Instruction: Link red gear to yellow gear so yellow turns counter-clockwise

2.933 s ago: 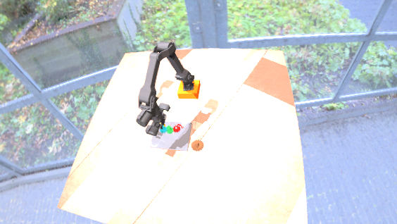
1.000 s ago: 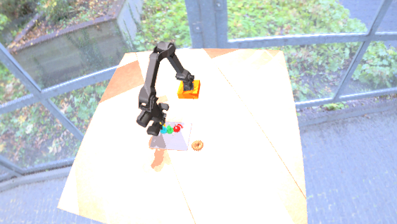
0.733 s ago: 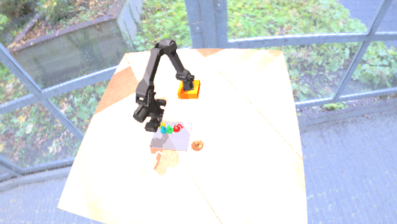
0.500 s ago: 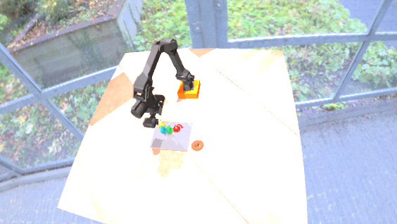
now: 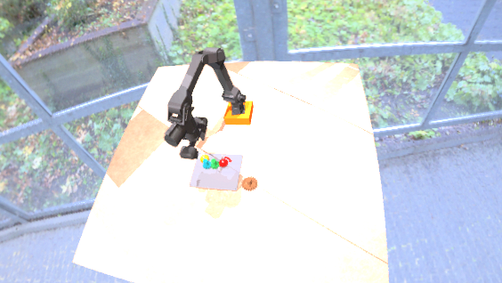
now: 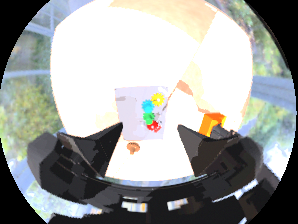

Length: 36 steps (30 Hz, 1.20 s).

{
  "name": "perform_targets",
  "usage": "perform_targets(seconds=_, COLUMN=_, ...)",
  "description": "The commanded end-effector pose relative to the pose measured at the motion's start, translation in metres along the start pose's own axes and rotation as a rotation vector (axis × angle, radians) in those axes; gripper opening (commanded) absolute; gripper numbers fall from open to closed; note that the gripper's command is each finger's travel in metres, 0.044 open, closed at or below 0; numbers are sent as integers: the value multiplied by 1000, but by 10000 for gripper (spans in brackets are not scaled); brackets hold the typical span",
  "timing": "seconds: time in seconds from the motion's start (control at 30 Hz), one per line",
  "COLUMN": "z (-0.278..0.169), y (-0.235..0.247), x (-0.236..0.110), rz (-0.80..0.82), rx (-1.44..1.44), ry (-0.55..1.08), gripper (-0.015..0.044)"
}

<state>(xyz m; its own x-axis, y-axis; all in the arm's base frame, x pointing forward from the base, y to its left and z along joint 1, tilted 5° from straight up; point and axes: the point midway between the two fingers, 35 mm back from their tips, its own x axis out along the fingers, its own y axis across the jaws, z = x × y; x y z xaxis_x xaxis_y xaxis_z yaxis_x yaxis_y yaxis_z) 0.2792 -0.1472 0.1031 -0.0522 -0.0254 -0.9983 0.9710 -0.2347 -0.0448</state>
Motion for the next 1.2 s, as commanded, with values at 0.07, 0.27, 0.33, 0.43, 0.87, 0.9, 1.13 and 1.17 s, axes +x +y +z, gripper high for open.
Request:
perform_targets(seconds=0.07, z=0, y=0, x=0, rz=-1, rx=3, ry=1, gripper=440)
perform_targets(seconds=0.27, z=0, y=0, x=0, rz=-1, rx=3, ry=1, gripper=440)
perform_targets(seconds=0.33, z=0, y=0, x=0, rz=-1, rx=3, ry=1, gripper=440)
perform_targets(seconds=0.43, z=0, y=0, x=0, rz=-1, rx=3, ry=1, gripper=440)
perform_targets(seconds=0.87, z=0, y=0, x=0, rz=-1, rx=3, ry=1, gripper=440)
perform_targets(seconds=0.9, z=0, y=0, x=0, rz=-1, rx=3, ry=1, gripper=440)
perform_targets(seconds=1.13, z=-12, y=3, x=-2, rz=3, rx=-1, ry=1, gripper=440)
perform_targets(seconds=1.17, z=-21, y=5, x=-4, rz=6, rx=-3, ry=1, gripper=440)
